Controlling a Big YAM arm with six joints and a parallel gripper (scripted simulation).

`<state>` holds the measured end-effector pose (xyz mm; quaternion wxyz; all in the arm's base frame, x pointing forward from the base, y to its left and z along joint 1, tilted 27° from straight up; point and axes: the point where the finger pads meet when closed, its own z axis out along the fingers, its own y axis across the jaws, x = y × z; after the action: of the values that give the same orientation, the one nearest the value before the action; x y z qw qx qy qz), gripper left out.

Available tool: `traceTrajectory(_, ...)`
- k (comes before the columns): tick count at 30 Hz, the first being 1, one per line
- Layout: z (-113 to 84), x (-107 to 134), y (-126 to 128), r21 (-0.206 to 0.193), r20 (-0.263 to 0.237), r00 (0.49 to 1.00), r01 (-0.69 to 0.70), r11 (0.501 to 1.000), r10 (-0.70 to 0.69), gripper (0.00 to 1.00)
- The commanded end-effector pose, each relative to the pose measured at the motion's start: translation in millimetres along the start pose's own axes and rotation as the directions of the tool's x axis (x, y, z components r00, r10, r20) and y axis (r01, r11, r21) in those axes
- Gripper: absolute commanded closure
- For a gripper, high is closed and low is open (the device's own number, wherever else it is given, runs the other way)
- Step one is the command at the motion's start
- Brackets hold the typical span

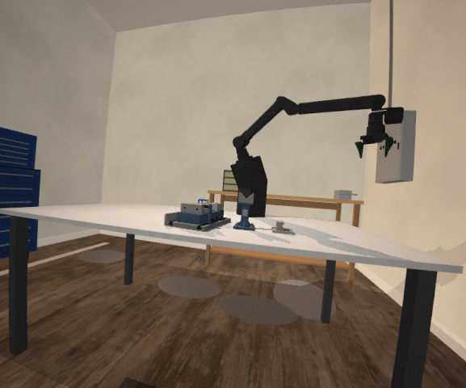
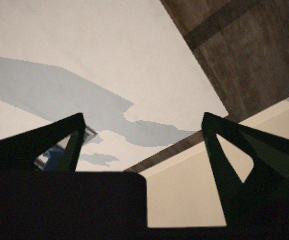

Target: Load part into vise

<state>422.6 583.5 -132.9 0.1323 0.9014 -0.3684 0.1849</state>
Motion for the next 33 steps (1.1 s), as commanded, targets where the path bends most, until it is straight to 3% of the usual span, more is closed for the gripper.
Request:
traceTrajectory(1,-9.7,0,-3,0.015,0.004,1.000,-0.002,1.000,0.002,0.00)
traceTrajectory(17,-9.7,0,-3,0.015,0.004,1.000,-0.002,1.000,0.002,0.00)
traceTrajectory(18,-62.1,-2,-20,0.108,0.029,0.999,-0.019,0.994,0.016,0.00)
traceTrajectory(19,-62.0,-2,-20,0.109,0.029,0.999,-0.021,0.994,0.018,0.00)
traceTrajectory(20,-54.2,2,-19,0.099,0.028,0.999,-0.027,0.995,0.025,0.00)
traceTrajectory(21,-32.9,11,-12,0.058,0.018,0.999,-0.032,0.998,0.031,0.00)
traceTrajectory(22,-27.7,23,-13,0.052,0.020,0.998,-0.054,0.997,0.053,0.00)
traceTrajectory(26,-19.6,45,-13,0.052,0.021,0.995,-0.098,0.994,0.097,0.00)
traceTrajectory(32,7.8,107,-2,0.052,0.032,0.973,-0.232,0.971,0.230,0.00)
traceTrajectory(33,7.8,107,-2,0.052,0.032,0.973,-0.232,0.971,0.230,0.00)
